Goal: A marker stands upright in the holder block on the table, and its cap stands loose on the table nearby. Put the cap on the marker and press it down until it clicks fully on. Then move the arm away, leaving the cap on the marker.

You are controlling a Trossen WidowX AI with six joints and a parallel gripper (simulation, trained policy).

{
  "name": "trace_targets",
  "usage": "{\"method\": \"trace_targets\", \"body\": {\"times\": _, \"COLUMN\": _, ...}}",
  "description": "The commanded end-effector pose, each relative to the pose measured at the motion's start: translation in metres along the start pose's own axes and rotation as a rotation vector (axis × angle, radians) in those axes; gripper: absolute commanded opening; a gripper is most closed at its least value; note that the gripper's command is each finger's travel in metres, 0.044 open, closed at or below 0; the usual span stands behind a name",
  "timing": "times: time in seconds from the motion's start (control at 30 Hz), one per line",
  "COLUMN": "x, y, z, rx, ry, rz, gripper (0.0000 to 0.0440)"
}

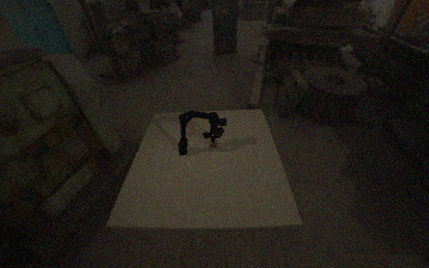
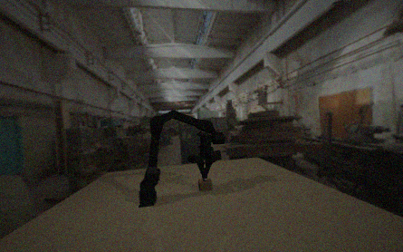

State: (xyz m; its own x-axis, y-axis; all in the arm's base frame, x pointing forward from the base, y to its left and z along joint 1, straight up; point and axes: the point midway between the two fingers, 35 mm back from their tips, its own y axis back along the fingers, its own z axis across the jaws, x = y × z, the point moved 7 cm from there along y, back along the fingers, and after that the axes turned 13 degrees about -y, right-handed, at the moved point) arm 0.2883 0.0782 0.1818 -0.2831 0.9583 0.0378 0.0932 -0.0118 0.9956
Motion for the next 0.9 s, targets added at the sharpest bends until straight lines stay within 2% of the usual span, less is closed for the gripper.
{"method": "trace_targets", "body": {"times": 0.0, "x": -0.0054, "y": -0.0175, "z": -0.0011, "rx": 0.05, "ry": -0.004, "rz": -0.021, "gripper": 0.011}}
{"method": "trace_targets", "body": {"times": 0.77, "x": -0.0065, "y": -0.0199, "z": -0.0005, "rx": 0.041, "ry": 0.017, "rz": -0.027, "gripper": 0.0151}}
{"method": "trace_targets", "body": {"times": 0.87, "x": -0.0056, "y": -0.022, "z": -0.0055, "rx": 0.058, "ry": 0.02, "rz": -0.018, "gripper": 0.0177}}
